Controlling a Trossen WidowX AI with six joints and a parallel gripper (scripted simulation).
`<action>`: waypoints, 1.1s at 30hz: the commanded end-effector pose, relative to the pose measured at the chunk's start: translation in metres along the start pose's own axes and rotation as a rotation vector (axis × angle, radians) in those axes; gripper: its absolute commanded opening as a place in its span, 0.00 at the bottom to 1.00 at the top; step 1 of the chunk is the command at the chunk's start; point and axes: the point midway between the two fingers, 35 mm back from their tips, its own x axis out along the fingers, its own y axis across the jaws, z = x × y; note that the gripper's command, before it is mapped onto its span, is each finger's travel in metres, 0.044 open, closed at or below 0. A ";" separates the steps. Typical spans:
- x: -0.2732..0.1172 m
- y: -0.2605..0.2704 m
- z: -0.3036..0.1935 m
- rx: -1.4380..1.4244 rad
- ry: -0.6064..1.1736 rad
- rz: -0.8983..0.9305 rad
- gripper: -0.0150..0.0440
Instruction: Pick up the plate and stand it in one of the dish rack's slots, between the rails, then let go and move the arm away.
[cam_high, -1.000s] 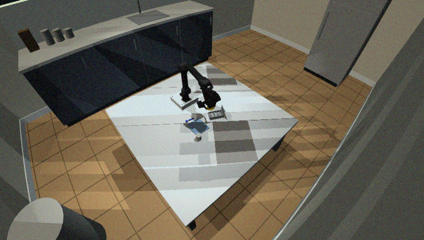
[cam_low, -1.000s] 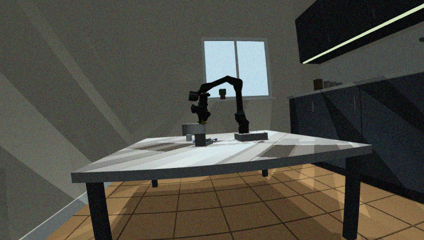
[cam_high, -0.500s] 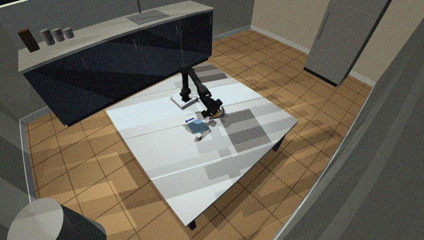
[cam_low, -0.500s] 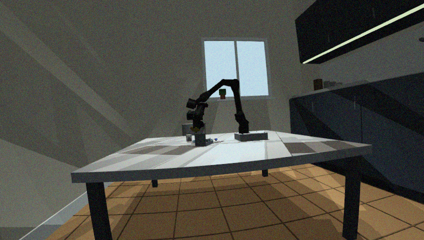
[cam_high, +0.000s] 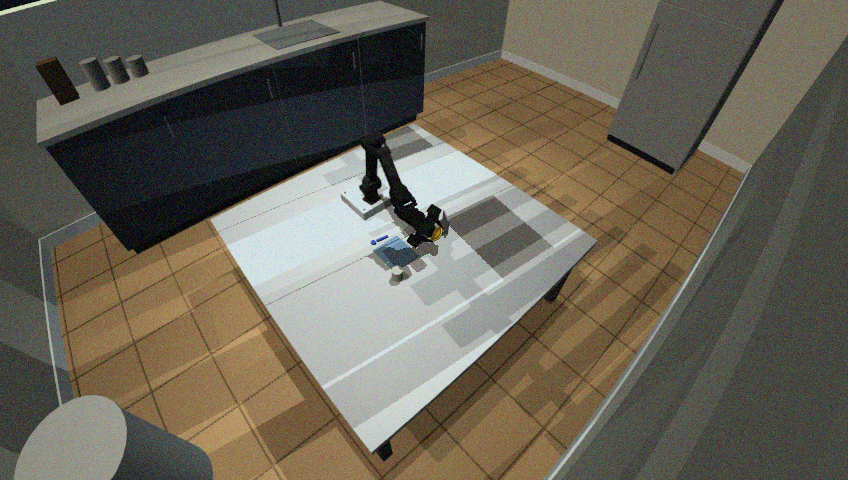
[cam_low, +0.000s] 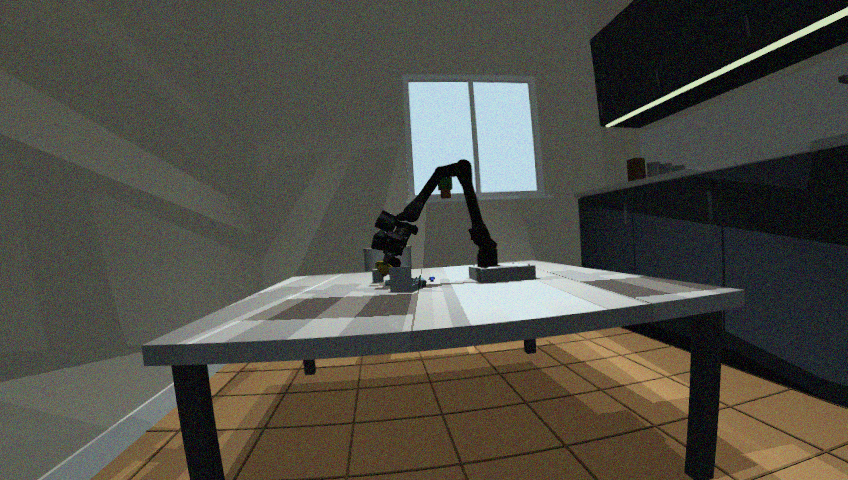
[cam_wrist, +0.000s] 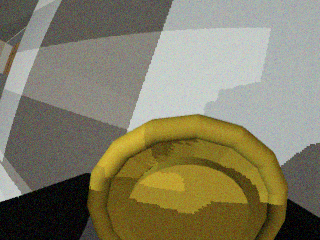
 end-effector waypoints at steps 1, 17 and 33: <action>0.003 -0.003 0.001 -0.059 -0.045 0.059 0.25; 0.003 -0.010 -0.009 -0.329 -0.235 0.265 0.25; -0.017 -0.005 -0.040 -0.645 -0.424 0.423 0.25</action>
